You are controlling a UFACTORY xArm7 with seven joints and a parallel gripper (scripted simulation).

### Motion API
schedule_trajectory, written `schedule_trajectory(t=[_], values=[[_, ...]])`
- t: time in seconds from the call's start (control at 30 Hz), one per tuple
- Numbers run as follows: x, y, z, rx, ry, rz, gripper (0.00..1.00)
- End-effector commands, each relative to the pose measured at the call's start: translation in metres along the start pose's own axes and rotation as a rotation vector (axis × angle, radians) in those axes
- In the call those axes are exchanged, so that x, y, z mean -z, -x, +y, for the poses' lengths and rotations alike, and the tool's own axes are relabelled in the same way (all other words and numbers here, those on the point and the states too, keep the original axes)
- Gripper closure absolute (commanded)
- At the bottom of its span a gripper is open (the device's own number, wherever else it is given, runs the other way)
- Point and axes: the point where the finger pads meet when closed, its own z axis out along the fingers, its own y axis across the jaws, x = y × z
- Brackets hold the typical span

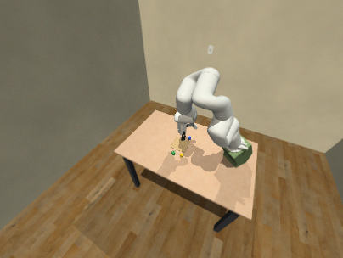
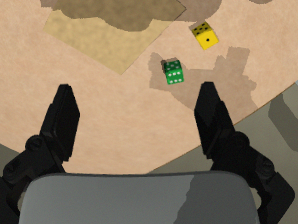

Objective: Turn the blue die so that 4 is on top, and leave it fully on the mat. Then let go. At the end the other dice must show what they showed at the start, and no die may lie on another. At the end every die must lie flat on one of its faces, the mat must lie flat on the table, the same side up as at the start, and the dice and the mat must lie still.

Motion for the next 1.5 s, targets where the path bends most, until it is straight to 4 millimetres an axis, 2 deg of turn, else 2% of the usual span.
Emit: schedule_trajectory(t=[0.0,0.03,0.07,0.13,0.17,0.23,0.27,0.3,0.97,1.3,1.4,1.47], values=[[-0.007,-0.038,-0.041,-0.049,0.007,-0.010,0.00],[-0.007,-0.038,-0.041,-0.049,0.007,-0.010,0.00],[-0.007,-0.069,-0.060,-0.087,0.004,-0.010,0.00],[-0.007,-0.071,-0.063,-0.087,0.004,-0.010,0.00],[-0.007,-0.097,-0.076,-0.113,0.000,-0.009,0.00],[-0.007,-0.097,-0.076,-0.113,0.000,-0.009,0.00],[-0.007,-0.109,-0.082,-0.125,-0.002,-0.009,0.00],[-0.007,-0.112,-0.083,-0.127,-0.003,-0.009,0.00],[-0.008,-0.112,-0.083,-0.139,-0.003,-0.009,0.00],[-0.018,-0.111,-0.084,-0.482,0.000,-0.012,0.00],[-0.019,-0.111,-0.084,-0.501,0.000,-0.012,0.00],[-0.023,-0.111,-0.084,-0.627,0.001,-0.012,0.00]])
